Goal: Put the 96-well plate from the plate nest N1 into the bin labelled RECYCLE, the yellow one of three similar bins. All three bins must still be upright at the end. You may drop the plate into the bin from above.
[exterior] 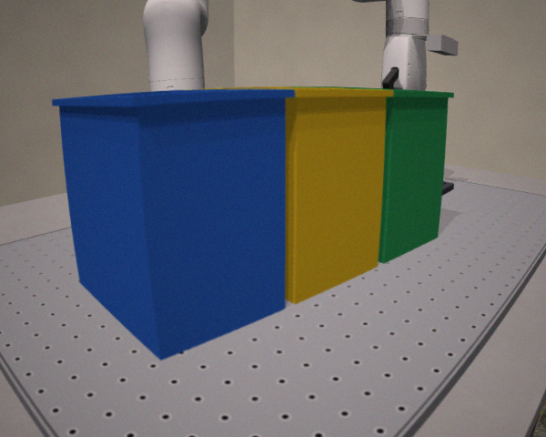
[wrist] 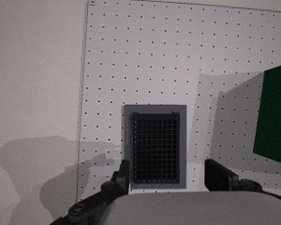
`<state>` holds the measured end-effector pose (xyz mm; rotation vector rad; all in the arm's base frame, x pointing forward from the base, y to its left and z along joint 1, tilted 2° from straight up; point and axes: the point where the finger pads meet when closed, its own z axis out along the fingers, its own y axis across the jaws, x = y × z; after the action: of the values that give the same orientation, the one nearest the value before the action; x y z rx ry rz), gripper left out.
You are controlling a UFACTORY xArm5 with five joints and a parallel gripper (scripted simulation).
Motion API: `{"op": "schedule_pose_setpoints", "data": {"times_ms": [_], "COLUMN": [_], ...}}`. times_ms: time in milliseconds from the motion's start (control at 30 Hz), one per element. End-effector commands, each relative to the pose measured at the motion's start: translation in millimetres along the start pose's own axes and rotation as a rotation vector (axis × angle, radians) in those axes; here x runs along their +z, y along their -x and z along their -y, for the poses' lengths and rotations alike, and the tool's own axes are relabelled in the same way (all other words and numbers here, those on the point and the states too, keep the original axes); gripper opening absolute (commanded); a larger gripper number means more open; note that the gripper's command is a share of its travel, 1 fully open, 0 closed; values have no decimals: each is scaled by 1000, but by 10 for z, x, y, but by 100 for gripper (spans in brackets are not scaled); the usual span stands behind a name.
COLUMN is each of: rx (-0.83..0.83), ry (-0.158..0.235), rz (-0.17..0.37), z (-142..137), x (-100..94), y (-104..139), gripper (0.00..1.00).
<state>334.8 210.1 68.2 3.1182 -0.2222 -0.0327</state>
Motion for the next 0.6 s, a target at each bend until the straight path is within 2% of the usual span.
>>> {"op": "schedule_pose_setpoints", "data": {"times_ms": [0,567], "rx": [0,0], "ry": [-2,-2], "rz": [-3,-3], "z": [9,8], "x": [65,316], "y": [-12,-13], "gripper": [100,100]}}
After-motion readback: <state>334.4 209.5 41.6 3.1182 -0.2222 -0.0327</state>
